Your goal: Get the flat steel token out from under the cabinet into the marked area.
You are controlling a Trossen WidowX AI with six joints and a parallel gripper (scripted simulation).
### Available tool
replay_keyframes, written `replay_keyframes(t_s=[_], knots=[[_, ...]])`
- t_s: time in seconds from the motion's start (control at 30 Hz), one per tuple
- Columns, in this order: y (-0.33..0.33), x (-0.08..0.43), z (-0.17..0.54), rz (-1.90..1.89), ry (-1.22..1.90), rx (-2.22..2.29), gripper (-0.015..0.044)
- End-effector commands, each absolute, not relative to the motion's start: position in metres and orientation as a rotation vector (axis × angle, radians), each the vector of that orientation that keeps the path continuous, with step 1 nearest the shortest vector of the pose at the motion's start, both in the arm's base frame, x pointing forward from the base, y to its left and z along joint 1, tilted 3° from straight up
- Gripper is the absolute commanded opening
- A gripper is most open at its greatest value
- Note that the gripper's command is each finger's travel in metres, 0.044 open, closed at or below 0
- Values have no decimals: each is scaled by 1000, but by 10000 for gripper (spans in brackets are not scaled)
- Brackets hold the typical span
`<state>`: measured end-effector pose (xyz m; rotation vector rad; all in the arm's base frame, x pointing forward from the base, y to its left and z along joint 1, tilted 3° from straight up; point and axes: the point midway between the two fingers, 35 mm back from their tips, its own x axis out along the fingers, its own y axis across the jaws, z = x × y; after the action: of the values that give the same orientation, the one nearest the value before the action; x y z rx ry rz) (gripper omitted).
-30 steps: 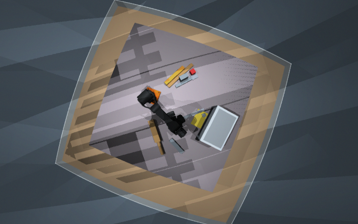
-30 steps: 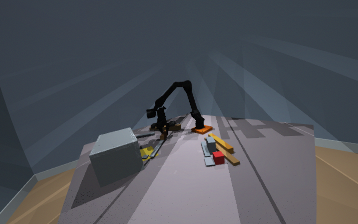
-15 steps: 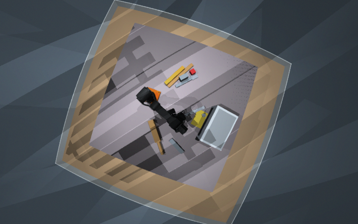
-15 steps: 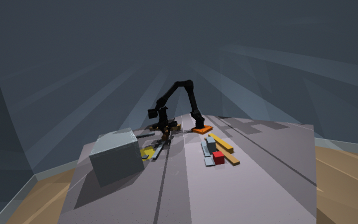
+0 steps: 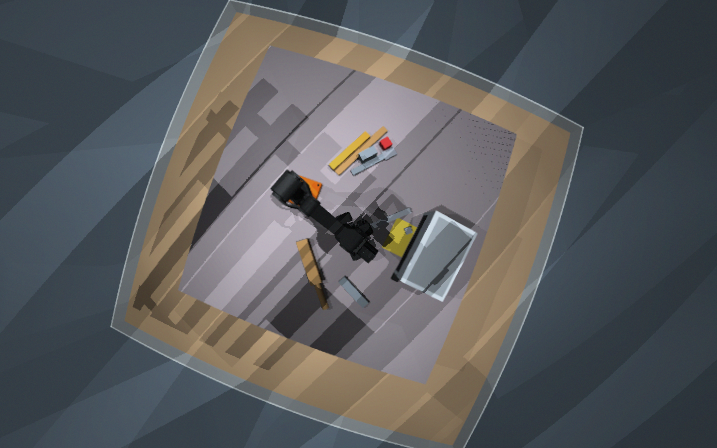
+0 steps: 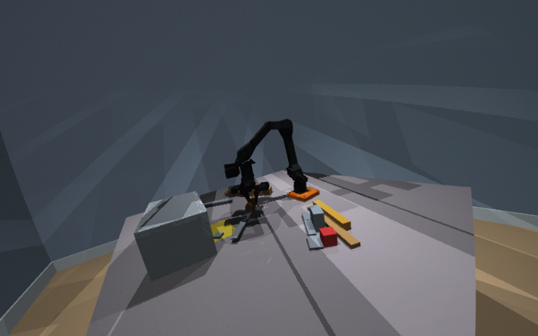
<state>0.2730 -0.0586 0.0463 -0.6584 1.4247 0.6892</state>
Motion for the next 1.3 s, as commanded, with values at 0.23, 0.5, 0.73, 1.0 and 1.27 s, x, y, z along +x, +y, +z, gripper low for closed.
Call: replay_keyframes(t_s=[0.23,0.5,0.73,1.0,1.27], knots=[[-45,272,51,679,1404,-661,0],[-36,270,51,679,1404,-660,0],[-29,268,51,680,1404,-660,0],[-20,266,52,680,1404,-659,0],[-12,264,52,681,1403,-658,0]])
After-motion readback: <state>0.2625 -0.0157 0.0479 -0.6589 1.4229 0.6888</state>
